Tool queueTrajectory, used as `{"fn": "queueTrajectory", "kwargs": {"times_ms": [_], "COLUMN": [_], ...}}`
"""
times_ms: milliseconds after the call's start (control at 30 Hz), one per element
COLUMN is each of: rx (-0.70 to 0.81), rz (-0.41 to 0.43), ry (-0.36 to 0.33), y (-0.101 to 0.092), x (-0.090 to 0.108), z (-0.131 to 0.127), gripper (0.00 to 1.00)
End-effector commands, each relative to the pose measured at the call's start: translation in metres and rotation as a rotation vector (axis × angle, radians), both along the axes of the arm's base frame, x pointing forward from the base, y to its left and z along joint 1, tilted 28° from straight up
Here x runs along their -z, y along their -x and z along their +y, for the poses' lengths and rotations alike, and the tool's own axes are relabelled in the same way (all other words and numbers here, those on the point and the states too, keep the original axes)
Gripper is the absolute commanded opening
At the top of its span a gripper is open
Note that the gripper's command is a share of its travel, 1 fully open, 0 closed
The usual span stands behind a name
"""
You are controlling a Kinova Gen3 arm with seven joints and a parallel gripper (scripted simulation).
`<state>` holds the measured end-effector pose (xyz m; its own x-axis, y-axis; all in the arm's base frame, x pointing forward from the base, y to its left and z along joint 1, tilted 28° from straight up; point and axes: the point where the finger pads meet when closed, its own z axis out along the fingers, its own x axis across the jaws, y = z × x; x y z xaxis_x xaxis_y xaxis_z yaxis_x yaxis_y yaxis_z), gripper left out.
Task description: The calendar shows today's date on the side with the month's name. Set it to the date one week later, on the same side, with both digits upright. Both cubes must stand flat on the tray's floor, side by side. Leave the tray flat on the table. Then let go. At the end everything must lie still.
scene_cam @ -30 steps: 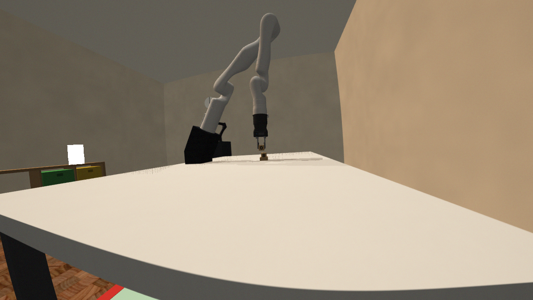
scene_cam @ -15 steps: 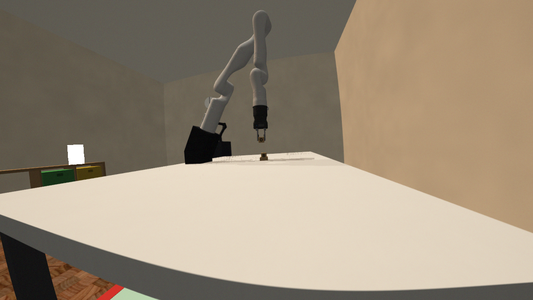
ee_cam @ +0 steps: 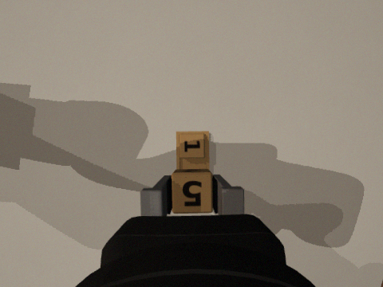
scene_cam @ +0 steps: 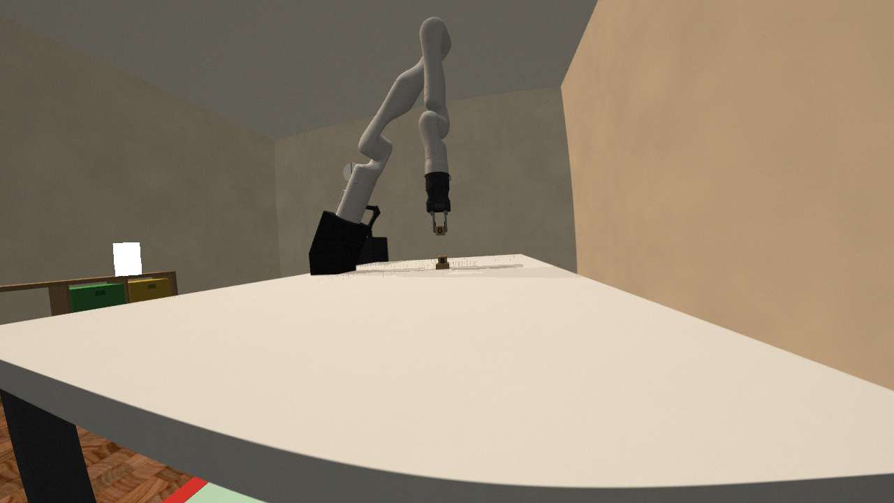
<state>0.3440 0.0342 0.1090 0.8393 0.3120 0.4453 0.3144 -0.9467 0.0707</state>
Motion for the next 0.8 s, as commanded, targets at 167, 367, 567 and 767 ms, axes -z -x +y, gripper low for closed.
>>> {"fn": "queueTrajectory", "kwargs": {"times_ms": [167,367,567,767], "rx": [0.000,-0.010,-0.042,-0.081], "rz": [-0.002,-0.004,-0.011,-0.019], "ry": [0.001,0.002,0.008,0.017], "y": [-0.0003,0.0000,0.0008,0.0019], "x": [-0.0007,-0.0013,-0.0034,-0.0058], "z": [-0.0001,0.0010,0.0046,0.0088], "gripper": [0.57,0.57,0.57,0.57]}}
